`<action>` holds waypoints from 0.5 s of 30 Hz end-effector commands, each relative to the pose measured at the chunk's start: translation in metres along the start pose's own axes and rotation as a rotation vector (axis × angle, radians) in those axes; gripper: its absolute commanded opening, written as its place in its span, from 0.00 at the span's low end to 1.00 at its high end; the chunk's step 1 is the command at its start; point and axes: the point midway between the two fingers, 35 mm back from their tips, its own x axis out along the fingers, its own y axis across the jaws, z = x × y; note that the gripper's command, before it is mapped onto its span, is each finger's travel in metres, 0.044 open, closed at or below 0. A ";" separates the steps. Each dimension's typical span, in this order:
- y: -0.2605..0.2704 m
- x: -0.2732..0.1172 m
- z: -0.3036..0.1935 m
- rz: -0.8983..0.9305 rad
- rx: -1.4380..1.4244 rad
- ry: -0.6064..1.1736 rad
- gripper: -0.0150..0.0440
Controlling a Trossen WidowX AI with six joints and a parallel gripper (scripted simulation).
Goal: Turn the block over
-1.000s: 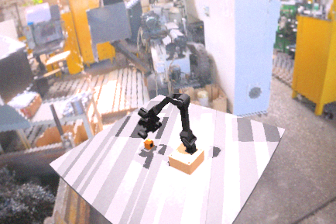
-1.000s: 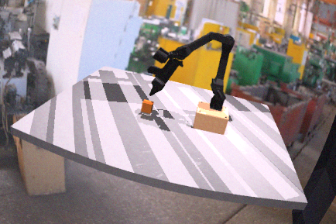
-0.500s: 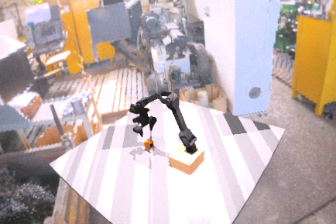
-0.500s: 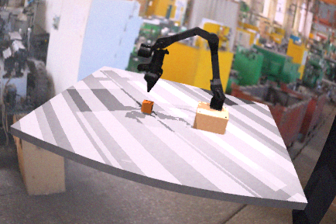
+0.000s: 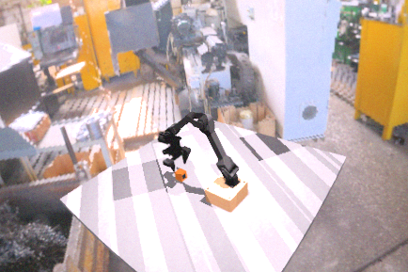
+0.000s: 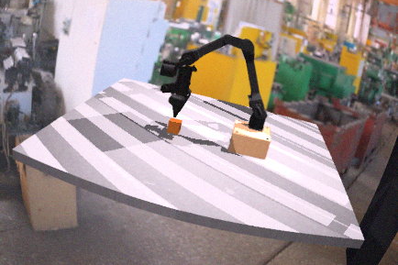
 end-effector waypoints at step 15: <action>0.001 0.030 0.000 0.005 -0.004 0.004 1.00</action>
